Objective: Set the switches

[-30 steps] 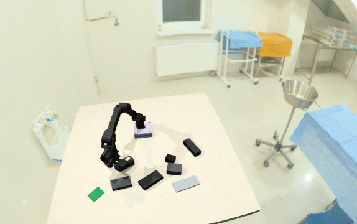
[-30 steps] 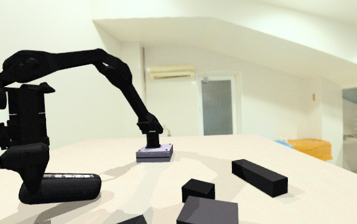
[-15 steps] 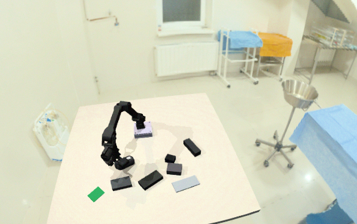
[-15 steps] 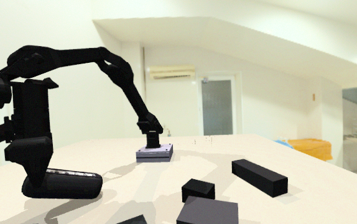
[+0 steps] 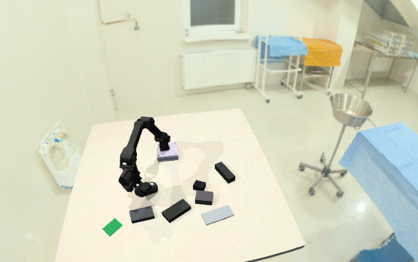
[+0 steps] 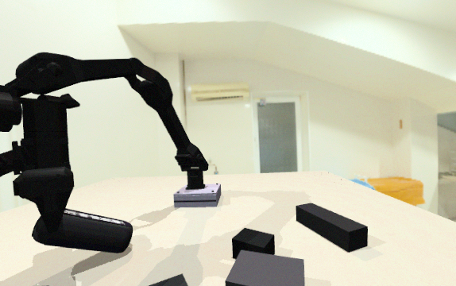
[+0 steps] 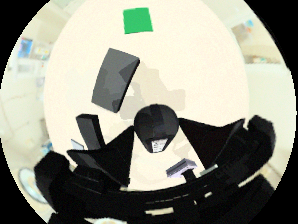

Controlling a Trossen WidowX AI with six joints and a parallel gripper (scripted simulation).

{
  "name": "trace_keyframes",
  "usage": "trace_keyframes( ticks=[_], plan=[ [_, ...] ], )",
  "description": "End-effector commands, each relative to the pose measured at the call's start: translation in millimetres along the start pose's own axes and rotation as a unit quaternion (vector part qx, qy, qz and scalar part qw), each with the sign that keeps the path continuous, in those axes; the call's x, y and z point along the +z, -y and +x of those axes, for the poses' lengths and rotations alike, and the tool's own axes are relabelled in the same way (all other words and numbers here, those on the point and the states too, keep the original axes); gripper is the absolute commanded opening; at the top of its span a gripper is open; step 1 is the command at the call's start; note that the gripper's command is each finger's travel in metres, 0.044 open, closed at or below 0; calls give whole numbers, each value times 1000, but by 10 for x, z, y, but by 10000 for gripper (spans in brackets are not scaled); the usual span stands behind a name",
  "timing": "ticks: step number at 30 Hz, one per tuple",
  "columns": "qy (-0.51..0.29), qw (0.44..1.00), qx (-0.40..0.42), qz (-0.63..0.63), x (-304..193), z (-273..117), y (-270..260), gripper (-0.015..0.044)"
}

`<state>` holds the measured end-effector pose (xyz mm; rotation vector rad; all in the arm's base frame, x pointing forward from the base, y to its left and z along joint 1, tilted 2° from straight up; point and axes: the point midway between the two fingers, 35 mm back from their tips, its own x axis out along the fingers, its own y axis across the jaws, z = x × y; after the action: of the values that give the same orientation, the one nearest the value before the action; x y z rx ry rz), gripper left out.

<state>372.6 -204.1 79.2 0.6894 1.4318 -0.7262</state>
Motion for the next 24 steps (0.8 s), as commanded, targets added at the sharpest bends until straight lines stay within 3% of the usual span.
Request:
trace_keyframes(
  ticks=[1, 24],
  plan=[
    [-3, 1000, 0, 3, -52, -36, 3, 335],
    [-3, 1000, 0, 3, -192, -157, 1, 335]
  ],
)
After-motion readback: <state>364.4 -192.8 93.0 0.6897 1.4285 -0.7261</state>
